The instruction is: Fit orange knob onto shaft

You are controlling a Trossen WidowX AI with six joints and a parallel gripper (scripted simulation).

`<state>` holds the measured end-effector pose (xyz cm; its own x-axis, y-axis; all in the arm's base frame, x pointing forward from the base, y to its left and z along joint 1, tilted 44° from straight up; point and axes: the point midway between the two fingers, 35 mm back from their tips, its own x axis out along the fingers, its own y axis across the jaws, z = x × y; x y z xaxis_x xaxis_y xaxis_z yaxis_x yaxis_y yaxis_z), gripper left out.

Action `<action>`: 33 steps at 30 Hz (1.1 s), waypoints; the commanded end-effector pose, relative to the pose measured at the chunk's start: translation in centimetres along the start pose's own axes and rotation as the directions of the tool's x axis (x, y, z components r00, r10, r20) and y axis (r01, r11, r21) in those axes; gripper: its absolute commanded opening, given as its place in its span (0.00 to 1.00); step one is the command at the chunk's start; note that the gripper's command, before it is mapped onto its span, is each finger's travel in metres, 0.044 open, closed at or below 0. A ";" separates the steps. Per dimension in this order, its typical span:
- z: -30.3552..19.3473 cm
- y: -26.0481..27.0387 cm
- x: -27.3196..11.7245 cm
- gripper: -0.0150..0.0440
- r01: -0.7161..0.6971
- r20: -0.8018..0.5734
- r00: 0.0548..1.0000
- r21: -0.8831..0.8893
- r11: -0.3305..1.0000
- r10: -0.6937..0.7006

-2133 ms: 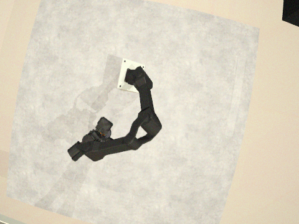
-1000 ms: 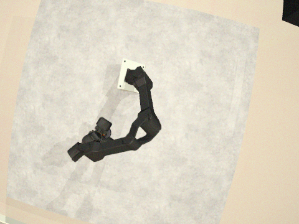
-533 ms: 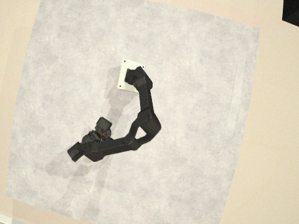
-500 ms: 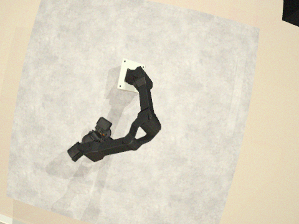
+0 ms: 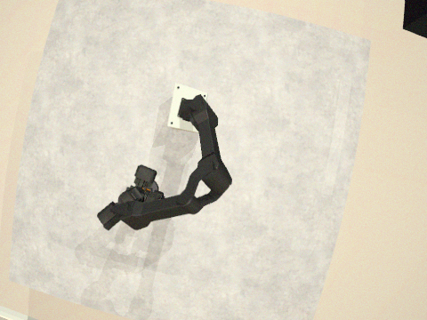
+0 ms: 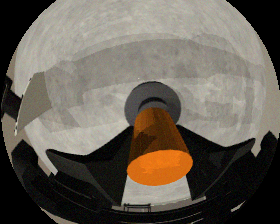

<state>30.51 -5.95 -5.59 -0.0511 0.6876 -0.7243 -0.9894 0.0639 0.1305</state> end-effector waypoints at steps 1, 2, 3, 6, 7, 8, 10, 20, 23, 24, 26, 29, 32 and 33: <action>0.1 -0.1 0.0 0.25 0.005 -0.001 1.000 -0.009 1.000 -0.005; 0.1 -0.1 0.0 0.25 0.005 -0.001 1.000 -0.009 1.000 -0.005; 0.1 -0.1 0.0 0.25 0.005 -0.001 1.000 -0.009 1.000 -0.005; 0.0 -0.1 -0.1 0.25 0.005 -0.002 1.000 -0.009 1.000 -0.005; 0.0 -0.1 -0.2 0.25 0.005 -0.002 1.000 -0.009 1.000 -0.005; 0.0 -0.2 -0.2 0.25 0.005 -0.002 1.000 -0.009 1.000 -0.005; 0.0 -0.2 -0.3 0.25 0.005 -0.002 1.000 -0.009 1.000 -0.005; -0.2 -0.6 -0.4 0.25 0.005 -0.002 1.000 -0.217 0.976 -0.005; -0.3 -0.7 -0.4 0.25 0.005 -0.002 1.000 -0.217 0.976 -0.005; -0.3 -0.7 -0.2 0.25 0.005 -0.002 1.000 -0.217 0.976 -0.005; -0.2 -0.7 0.0 0.25 0.005 -0.002 1.000 -0.217 0.976 -0.005; -0.3 -0.7 0.0 0.25 0.005 -0.002 1.000 -0.217 0.976 -0.005; -0.3 -0.7 0.0 0.25 0.005 -0.002 1.000 -0.217 0.976 -0.005; -0.3 -0.7 0.0 0.25 0.005 -0.002 1.000 -0.217 0.976 -0.005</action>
<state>31.03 -6.14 -5.83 -0.0517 0.6864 -0.7253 -0.9958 -0.0905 -0.0147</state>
